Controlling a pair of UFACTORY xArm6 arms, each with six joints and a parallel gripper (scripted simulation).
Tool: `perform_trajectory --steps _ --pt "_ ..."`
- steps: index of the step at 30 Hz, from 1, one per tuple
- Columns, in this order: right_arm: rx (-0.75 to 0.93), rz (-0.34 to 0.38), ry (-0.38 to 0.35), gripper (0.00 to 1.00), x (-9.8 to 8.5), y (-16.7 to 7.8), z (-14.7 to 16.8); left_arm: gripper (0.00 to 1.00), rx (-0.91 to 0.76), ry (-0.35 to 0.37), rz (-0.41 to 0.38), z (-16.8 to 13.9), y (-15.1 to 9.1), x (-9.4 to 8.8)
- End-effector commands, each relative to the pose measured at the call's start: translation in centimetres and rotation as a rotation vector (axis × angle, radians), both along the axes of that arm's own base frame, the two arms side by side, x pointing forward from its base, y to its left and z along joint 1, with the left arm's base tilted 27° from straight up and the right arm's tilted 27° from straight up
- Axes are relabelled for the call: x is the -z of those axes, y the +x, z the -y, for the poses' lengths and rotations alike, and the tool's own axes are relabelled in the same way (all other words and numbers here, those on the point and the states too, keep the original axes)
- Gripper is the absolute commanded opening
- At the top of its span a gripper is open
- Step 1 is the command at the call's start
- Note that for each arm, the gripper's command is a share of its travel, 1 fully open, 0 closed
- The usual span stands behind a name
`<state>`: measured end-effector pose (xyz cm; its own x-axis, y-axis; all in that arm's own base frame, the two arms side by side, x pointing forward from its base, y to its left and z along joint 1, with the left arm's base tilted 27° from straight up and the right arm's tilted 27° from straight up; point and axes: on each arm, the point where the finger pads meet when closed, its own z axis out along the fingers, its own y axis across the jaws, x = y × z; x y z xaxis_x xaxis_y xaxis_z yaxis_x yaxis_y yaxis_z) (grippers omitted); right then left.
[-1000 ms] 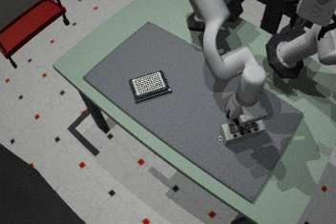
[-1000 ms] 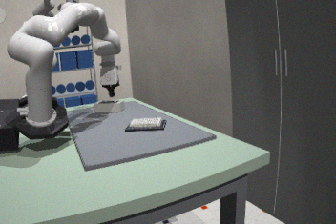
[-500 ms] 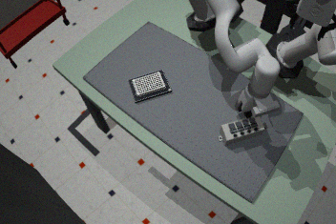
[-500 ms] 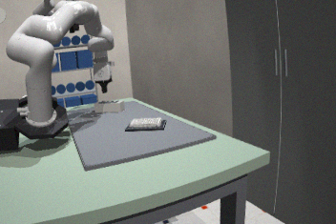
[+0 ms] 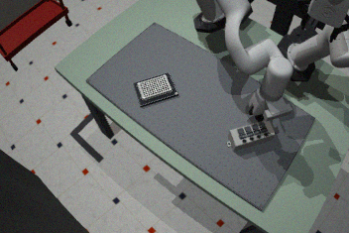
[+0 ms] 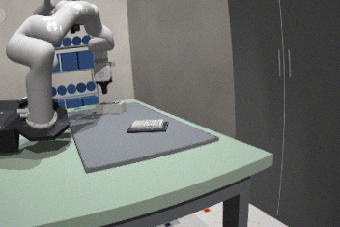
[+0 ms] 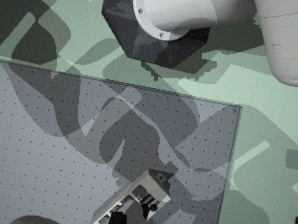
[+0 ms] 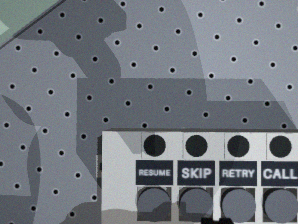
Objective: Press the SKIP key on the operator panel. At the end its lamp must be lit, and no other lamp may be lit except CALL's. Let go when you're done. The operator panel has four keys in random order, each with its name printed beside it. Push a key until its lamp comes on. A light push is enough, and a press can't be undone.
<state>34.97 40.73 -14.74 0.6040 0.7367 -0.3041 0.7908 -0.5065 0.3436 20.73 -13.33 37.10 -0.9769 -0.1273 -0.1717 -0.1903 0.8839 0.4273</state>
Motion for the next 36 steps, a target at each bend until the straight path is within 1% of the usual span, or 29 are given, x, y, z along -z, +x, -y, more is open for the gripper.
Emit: perform_trajectory --steps 1,4,19,36 --pt "-0.001 0.003 0.005 0.0 0.4 0.1 0.1 1.0 0.001 -0.002 0.002 0.1 0.0 -0.1" --pt "-0.001 0.003 0.005 0.0 0.6 0.2 0.1 1.0 0.001 -0.002 0.002 0.1 0.0 -0.1" --pt "-0.001 0.003 0.005 0.0 2.8 0.4 1.3 1.0 0.001 -0.002 0.002 0.1 0.0 -0.1" --pt "-0.001 0.003 0.005 0.0 3.0 0.4 1.3 1.0 0.001 -0.002 0.002 0.1 0.0 -0.1"
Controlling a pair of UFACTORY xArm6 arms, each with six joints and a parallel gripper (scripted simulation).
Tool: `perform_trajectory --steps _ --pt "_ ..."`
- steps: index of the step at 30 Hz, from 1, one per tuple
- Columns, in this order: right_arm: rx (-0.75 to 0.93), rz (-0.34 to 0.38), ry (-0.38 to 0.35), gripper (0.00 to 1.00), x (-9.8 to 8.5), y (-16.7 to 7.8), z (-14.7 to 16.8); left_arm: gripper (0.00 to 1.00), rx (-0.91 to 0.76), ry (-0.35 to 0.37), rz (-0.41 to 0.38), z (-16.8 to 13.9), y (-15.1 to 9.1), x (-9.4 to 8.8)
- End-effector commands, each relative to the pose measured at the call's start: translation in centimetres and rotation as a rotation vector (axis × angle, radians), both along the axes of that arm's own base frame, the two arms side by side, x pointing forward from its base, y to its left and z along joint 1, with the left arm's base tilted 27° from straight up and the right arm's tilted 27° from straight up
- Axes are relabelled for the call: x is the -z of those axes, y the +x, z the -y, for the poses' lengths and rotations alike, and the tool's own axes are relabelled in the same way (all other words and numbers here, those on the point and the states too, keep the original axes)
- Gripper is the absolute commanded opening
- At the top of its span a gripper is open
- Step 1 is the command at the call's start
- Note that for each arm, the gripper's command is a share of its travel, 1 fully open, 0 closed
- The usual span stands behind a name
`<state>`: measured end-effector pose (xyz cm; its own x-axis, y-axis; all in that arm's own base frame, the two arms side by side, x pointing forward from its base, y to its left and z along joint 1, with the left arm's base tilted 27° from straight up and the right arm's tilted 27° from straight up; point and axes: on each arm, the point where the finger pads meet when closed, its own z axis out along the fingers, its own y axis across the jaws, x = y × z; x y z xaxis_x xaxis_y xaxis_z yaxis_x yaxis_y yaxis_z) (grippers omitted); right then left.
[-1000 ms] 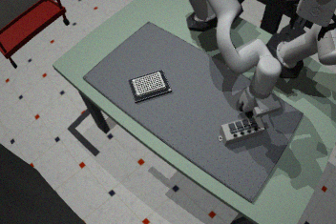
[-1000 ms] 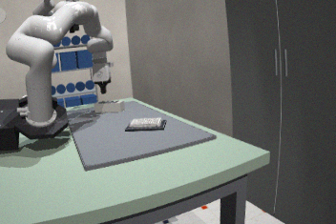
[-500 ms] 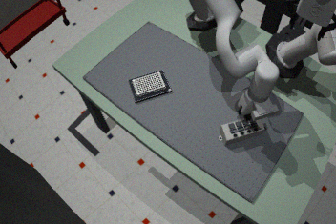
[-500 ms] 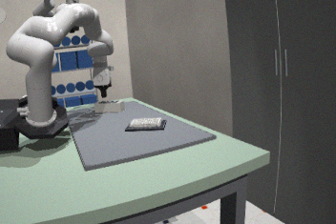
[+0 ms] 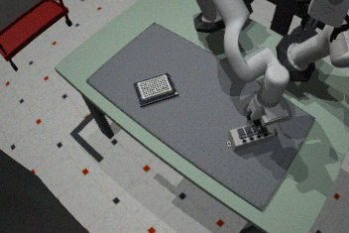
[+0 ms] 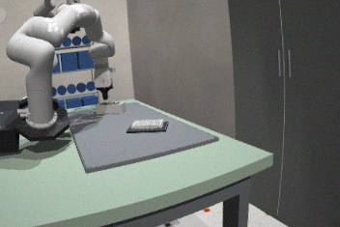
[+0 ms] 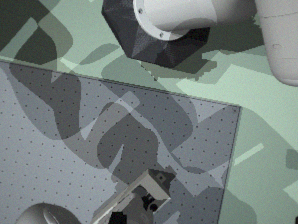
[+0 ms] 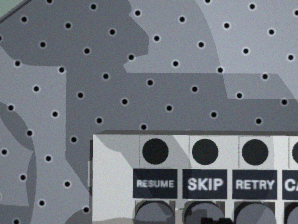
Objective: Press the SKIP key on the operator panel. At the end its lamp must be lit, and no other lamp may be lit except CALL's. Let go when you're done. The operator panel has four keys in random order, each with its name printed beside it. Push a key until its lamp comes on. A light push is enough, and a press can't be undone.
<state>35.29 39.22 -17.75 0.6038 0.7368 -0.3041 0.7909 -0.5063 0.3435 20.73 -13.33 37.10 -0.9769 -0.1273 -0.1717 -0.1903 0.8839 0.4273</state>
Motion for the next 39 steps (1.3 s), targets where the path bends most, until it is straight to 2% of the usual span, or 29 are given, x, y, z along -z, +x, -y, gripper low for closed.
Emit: perform_trajectory --steps 1,39 --pt "-0.001 0.003 0.005 0.0 0.0 0.1 -0.2 1.0 0.001 -0.002 0.002 0.1 0.0 -0.1" --pt "-0.001 0.003 0.005 0.0 1.6 0.3 0.6 1.0 0.001 -0.002 0.002 0.1 0.0 -0.1"
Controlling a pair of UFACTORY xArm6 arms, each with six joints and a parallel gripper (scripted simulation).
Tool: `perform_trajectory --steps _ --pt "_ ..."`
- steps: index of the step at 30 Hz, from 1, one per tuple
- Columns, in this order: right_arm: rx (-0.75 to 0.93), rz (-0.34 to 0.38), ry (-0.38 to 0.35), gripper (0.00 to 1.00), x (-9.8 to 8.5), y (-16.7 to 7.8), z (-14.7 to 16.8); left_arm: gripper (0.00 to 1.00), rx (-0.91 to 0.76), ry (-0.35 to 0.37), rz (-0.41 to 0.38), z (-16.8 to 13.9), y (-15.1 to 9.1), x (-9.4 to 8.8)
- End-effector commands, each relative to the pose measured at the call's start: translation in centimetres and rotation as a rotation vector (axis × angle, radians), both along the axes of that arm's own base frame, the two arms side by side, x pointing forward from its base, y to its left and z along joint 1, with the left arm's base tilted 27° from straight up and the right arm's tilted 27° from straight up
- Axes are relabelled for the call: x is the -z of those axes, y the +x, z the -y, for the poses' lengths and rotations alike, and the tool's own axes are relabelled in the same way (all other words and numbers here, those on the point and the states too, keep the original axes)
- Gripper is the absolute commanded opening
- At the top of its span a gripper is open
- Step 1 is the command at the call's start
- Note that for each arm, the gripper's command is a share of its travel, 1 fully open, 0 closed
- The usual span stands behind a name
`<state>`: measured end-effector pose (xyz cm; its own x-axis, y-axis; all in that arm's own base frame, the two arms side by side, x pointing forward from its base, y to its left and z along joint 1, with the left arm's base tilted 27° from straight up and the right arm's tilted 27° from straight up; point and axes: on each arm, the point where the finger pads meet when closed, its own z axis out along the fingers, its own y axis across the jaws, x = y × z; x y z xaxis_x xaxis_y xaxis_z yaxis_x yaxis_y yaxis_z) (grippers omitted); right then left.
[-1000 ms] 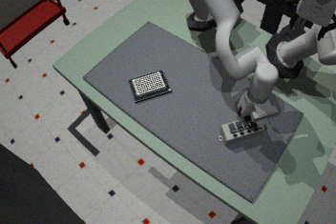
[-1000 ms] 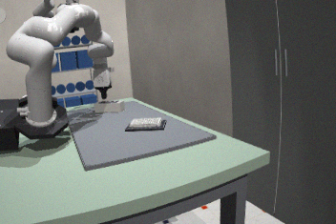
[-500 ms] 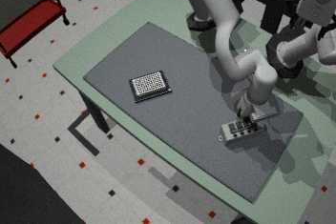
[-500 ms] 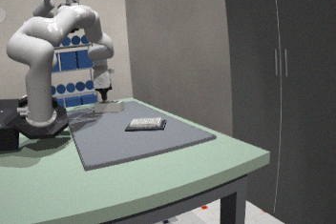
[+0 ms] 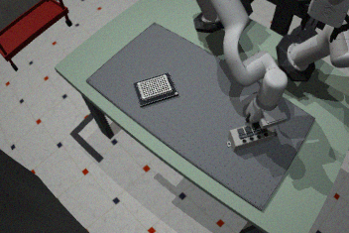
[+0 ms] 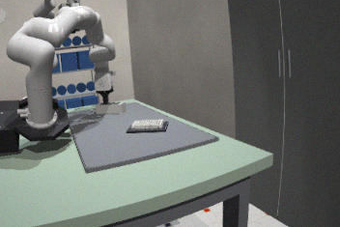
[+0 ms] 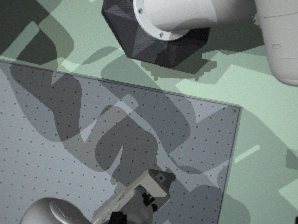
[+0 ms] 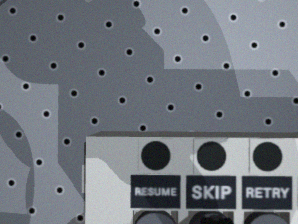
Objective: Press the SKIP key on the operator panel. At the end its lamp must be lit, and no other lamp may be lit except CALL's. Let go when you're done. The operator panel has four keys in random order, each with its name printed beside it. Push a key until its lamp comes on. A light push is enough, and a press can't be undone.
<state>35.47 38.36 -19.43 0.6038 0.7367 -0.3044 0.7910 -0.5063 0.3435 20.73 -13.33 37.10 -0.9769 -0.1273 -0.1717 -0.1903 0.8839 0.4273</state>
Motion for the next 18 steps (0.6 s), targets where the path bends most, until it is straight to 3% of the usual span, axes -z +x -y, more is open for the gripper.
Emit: perform_trajectory --steps 1,18 --pt "-0.001 0.003 0.005 0.0 -0.11 0.12 -0.21 1.0 0.001 -0.002 0.002 0.05 0.02 -0.07" --pt "-0.001 0.003 0.005 0.0 0.12 0.14 -0.1 1.0 0.001 -0.002 0.002 0.05 0.02 -0.07"
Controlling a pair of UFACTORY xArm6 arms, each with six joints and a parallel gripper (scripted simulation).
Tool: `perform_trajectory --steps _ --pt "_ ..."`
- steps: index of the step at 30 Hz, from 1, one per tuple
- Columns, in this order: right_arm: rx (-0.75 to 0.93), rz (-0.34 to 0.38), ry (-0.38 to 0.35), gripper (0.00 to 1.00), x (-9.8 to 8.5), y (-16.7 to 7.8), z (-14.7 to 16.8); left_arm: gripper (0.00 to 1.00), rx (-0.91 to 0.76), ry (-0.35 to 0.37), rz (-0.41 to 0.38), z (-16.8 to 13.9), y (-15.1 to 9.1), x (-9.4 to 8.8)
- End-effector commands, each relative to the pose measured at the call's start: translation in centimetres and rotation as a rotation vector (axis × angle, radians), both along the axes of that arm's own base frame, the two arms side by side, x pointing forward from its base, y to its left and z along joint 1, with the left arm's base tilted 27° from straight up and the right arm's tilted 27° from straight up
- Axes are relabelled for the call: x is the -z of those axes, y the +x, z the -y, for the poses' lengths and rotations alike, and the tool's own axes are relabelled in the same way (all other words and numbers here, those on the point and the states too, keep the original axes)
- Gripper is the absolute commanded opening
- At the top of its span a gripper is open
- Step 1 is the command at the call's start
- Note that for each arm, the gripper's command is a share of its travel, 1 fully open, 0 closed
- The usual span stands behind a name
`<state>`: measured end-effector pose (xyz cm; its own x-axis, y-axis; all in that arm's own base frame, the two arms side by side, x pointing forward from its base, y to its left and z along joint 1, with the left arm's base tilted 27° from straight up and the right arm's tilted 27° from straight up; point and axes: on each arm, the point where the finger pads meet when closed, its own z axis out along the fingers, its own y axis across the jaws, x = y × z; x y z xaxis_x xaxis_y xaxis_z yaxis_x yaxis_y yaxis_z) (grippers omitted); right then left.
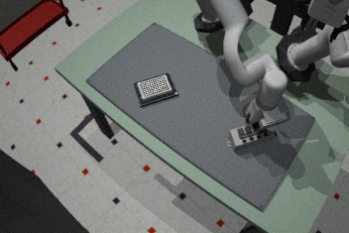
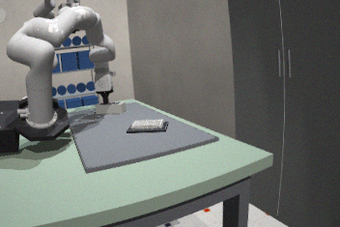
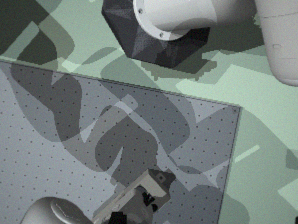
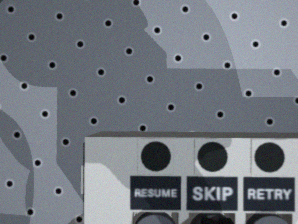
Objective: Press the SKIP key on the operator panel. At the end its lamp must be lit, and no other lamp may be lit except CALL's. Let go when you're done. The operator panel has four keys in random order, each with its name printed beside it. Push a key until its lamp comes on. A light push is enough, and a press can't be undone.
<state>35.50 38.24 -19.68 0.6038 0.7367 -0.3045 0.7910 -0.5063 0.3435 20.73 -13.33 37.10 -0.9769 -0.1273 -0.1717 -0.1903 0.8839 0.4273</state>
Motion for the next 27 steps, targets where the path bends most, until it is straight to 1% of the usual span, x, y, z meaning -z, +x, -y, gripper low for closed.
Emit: perform_trajectory --steps 1,27 --pt "-0.001 0.003 0.005 0.0 -0.11 0.12 -0.22 1.0 0.001 -0.002 0.002 0.05 0.02 -0.07" --pt "-0.001 0.003 0.005 0.0 0.24 0.16 -0.04 1.0 0.001 -0.002 0.002 0.05 0.02 -0.07"
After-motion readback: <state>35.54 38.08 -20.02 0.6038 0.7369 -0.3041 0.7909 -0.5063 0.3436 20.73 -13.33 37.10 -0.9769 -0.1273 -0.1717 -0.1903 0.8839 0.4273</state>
